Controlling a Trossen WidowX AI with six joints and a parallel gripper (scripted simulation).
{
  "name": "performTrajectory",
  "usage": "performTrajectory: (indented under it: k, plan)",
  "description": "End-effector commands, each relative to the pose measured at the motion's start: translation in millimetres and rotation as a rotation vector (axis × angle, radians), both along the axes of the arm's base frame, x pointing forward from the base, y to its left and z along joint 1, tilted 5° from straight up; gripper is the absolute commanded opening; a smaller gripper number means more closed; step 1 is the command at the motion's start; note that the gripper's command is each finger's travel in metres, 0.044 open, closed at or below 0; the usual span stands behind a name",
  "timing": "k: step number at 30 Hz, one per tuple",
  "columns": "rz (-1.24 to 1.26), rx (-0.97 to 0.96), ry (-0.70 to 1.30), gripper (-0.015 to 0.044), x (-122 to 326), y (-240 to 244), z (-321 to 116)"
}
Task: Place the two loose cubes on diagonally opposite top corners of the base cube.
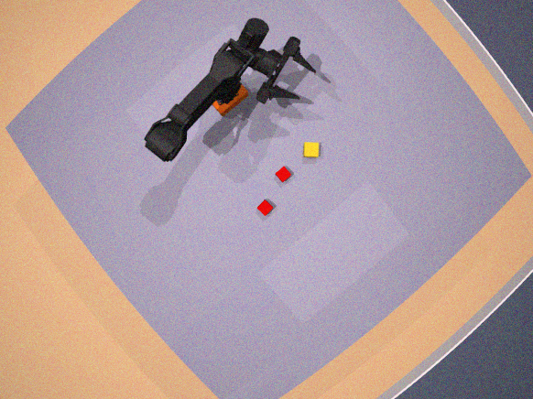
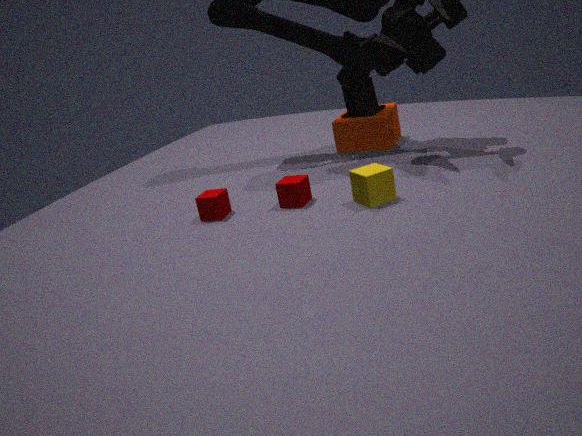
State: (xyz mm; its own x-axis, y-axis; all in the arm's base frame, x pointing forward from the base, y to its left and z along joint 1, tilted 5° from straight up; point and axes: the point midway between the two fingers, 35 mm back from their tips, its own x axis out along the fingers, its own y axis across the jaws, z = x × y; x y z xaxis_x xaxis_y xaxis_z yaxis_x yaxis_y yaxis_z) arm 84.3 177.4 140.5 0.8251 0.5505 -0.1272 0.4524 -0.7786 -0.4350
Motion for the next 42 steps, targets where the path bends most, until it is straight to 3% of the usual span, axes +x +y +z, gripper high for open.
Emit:
performTrajectory:
  k: [1,5,6,25,42]
  plan:
    - [-0.003,0.003,0.005,0.0374,0,0,0]
    - [-0.069,0.073,0.096,0.0269,11,3,5]
    - [-0.090,0.095,0.124,0.0265,14,4,6]
    - [-0.608,0.607,0.602,0.0265,87,3,19]
    - [-1.231,1.263,0.857,0.0265,162,-34,17]
